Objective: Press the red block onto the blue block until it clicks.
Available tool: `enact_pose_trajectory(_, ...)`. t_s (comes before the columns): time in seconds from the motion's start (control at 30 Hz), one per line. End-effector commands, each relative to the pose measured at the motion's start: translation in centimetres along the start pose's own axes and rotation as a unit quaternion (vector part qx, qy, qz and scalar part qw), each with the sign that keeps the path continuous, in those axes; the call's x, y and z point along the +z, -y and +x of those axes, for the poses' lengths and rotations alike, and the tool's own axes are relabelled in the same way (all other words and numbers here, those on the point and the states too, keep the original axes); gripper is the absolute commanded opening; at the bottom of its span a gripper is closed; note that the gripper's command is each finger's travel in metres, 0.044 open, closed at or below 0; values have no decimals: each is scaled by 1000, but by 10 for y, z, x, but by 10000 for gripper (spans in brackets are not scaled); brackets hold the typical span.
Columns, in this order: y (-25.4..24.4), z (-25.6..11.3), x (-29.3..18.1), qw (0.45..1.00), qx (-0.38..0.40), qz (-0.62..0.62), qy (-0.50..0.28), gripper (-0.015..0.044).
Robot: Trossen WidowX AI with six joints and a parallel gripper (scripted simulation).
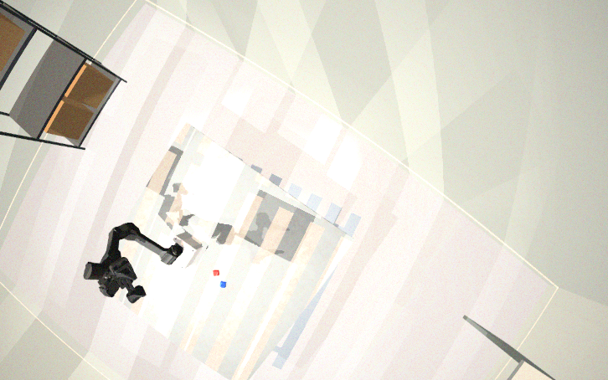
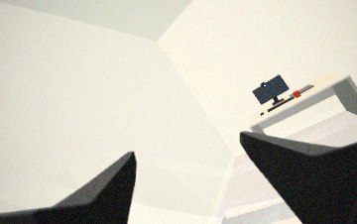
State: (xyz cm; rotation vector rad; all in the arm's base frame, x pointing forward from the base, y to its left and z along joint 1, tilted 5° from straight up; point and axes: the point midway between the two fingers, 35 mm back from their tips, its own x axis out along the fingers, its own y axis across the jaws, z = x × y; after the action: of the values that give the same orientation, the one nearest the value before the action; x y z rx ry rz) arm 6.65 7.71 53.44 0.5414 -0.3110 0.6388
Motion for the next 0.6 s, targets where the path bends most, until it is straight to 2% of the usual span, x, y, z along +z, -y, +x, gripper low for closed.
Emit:
enact_pose_trajectory(0.0, 0, 0, 0, 1000, 0, 0, 0, 426)
enact_pose_trajectory(0.07, 10, 6, -3, 1000, -12, -3, -7, 440)
enact_pose_trajectory(0.23, 83, 41, -32, 992, -97, -32, -71, 440)
enact_pose_trajectory(0.4, 156, 63, -75, 970, -173, -67, -158, 440)
enact_pose_trajectory(0.57, 223, 67, -129, 931, -230, -104, -265, 440)
